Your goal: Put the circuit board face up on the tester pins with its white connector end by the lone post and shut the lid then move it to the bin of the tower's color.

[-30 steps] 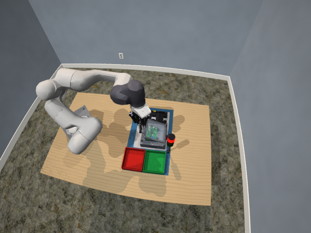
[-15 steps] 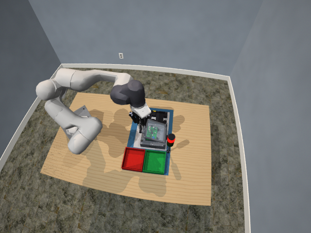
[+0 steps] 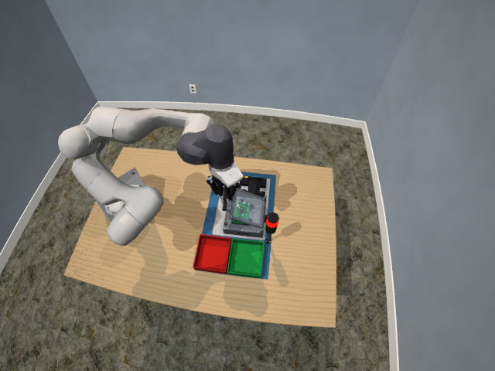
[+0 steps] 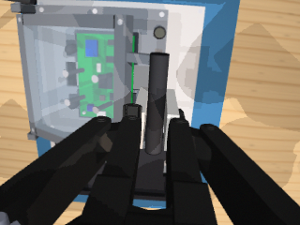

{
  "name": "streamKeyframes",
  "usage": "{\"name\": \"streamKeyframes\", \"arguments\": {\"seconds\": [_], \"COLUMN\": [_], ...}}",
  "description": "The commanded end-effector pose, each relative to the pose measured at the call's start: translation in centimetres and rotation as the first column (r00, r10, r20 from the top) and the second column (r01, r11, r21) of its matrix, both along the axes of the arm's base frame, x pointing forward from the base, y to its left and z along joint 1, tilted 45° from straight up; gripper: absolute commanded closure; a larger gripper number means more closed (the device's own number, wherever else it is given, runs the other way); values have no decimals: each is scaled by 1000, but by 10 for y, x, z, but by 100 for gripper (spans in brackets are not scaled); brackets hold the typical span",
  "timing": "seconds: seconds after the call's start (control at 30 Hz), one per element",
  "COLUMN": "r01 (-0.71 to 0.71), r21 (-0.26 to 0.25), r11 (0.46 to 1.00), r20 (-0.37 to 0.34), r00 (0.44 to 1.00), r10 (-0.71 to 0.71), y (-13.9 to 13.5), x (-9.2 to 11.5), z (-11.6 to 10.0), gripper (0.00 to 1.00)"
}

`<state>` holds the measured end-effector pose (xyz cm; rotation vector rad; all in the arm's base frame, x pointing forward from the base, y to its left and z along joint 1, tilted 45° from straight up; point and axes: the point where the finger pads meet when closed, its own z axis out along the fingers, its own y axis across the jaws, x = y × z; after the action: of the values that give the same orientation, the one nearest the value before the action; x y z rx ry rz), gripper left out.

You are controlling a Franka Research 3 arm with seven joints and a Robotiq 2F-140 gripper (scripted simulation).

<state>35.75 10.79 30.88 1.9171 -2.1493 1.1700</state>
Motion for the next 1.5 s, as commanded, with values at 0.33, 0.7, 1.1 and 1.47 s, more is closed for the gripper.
{"name": "streamKeyframes", "arguments": {"seconds": [0.33, 0.7, 1.1, 1.47], "r01": [-8, -8, -8, -8], "r21": [-4, -4, -4, -4], "r11": [1000, 1000, 1000, 1000], "r20": [10, 10, 10, 10], "r00": [1000, 1000, 1000, 1000], "r10": [8, 8, 8, 8], "y": [22, 26, 26, 26], "x": [3, 4, 4, 4], "z": [37, 46, 46, 46], "gripper": [100, 100, 100, 100]}}
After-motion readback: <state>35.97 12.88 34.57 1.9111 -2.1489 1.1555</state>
